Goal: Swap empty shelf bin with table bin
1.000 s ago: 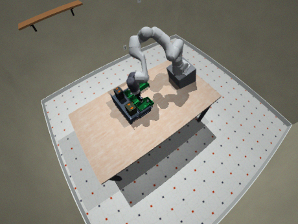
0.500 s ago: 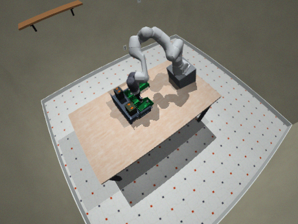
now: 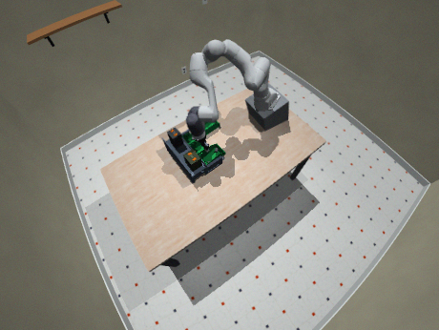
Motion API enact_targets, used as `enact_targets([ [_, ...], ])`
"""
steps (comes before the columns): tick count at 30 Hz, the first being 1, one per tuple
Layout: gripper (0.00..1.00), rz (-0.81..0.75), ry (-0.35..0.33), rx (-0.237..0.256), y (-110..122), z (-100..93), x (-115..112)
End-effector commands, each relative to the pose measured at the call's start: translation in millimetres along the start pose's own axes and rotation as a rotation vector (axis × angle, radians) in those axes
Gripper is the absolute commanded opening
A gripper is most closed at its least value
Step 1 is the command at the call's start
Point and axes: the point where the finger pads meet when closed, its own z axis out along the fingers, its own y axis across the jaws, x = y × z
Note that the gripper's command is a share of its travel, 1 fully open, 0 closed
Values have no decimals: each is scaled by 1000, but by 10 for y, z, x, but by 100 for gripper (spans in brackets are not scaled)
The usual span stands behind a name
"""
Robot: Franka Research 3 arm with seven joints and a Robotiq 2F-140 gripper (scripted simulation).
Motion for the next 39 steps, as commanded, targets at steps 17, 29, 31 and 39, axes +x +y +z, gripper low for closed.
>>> enact_targets([
  [17,0,6,-16,-4,16,-16,-67],
  [29,0,6,-16,-4,16,-16,-67],
  [31,0,6,-17,-4,16,-17,-70],
  [39,0,6,-18,-5,20,-21,-87],
])
